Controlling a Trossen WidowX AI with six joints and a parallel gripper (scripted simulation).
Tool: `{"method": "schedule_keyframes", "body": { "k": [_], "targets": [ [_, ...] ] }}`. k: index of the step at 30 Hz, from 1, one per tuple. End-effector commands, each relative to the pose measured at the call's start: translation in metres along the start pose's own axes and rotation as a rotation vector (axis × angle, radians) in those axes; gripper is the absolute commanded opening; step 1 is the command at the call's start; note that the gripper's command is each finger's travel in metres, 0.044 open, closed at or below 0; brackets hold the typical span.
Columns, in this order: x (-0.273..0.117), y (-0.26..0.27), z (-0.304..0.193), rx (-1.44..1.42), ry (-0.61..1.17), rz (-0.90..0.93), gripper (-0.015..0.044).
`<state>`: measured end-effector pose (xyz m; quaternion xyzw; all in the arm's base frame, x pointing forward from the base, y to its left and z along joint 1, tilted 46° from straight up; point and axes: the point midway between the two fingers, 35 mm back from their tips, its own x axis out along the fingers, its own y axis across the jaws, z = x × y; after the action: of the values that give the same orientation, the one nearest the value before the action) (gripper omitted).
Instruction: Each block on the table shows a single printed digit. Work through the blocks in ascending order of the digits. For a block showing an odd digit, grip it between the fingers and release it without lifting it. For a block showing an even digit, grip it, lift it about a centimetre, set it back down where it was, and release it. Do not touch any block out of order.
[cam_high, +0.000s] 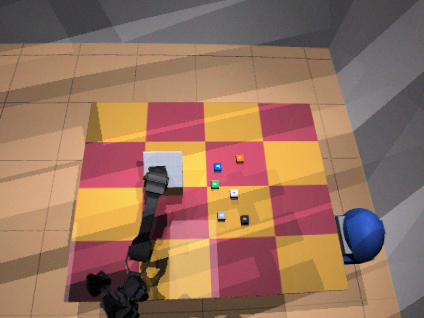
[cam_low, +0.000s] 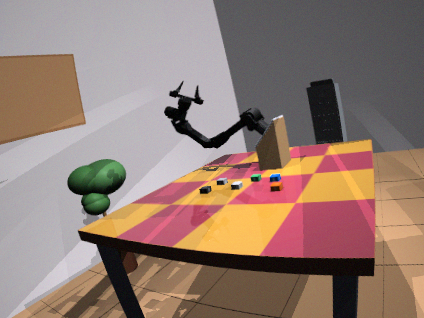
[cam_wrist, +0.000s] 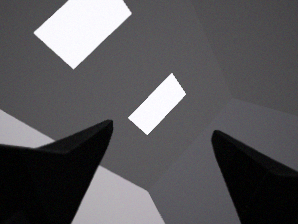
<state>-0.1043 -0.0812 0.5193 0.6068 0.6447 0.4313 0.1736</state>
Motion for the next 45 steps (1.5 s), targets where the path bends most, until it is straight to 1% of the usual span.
{"method": "schedule_keyframes", "body": {
  "k": [1,2,4,7,11,15,20,24,28,31,34,37,40,42,45],
  "targets": [
    [0.005,0.001,0.003,-0.011,-0.021,0.003,0.0400],
    [0.021,0.005,0.014,-0.044,-0.082,0.010,0.0400],
    [0.060,0.016,0.051,-0.142,-0.266,0.015,0.0400],
    [0.080,0.022,0.076,-0.201,-0.381,0.007,0.0400],
    [0.111,0.035,0.135,-0.321,-0.622,-0.039,0.0400],
    [0.126,0.046,0.206,-0.441,-0.886,-0.141,0.0400],
    [0.116,0.055,0.294,-0.556,-1.194,-0.349,0.0400],
    [0.088,0.055,0.359,-0.607,-1.409,-0.585,0.0400],
    [0.044,0.048,0.416,-0.610,-1.575,-0.886,0.0400],
    [0.003,0.036,0.449,-0.572,-1.651,-1.148,0.0400],
    [-0.042,0.020,0.474,-0.497,-1.669,-1.431,0.0400],
    [-0.090,-0.002,0.489,-0.382,-1.618,-1.724,0.0400],
    [-0.136,-0.028,0.494,-0.233,-1.486,-2.007,0.0400],
    [-0.166,-0.049,0.492,-0.115,-1.347,-2.182,0.0400],
    [-0.206,-0.082,0.482,0.069,-1.073,-2.393,0.0400]
  ]
}}
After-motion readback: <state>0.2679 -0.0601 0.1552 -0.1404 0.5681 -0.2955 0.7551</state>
